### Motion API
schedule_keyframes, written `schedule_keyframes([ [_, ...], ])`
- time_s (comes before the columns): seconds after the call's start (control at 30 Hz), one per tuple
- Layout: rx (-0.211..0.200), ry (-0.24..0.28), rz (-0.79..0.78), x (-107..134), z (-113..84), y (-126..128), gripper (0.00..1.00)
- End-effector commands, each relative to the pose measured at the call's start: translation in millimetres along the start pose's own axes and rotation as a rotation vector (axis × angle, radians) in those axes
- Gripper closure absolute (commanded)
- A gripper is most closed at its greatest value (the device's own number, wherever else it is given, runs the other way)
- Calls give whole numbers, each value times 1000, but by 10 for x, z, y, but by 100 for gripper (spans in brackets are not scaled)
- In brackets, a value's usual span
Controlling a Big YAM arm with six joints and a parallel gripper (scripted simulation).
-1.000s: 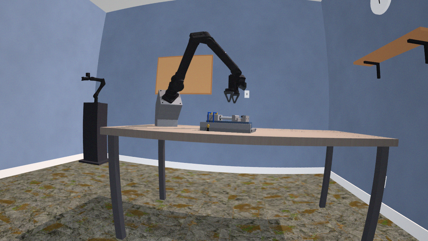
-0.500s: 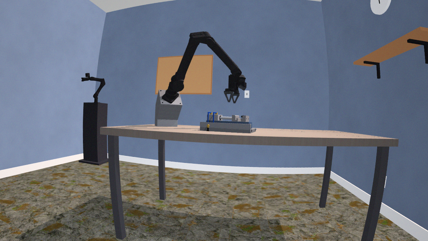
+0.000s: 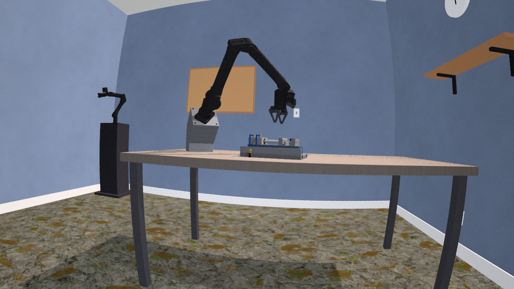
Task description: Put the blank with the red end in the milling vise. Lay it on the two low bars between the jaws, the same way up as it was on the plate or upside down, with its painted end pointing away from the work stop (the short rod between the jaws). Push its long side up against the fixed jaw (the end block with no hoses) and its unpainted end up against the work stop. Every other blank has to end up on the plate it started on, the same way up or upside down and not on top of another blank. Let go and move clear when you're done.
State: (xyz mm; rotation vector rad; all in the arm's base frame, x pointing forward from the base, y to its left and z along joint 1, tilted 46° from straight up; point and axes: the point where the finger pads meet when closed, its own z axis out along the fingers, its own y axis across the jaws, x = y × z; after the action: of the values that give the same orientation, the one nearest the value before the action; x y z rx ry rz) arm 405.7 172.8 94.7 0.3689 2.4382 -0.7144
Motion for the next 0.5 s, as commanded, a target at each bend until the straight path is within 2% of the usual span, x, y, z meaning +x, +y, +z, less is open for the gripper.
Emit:
schedule_keyframes([
  [0.0, -19, -12, -19, 16, -67, 72, 0],
  [0.17, -16, -11, -57, 68, -39, 117, 0],
  [0.27, -13, -9, -158, 117, -12, 136, 0],
  [0.37, -13, -10, -339, 173, 17, 190, 0],
  [0.47, -13, -10, -339, 173, 17, 190, 0],
])
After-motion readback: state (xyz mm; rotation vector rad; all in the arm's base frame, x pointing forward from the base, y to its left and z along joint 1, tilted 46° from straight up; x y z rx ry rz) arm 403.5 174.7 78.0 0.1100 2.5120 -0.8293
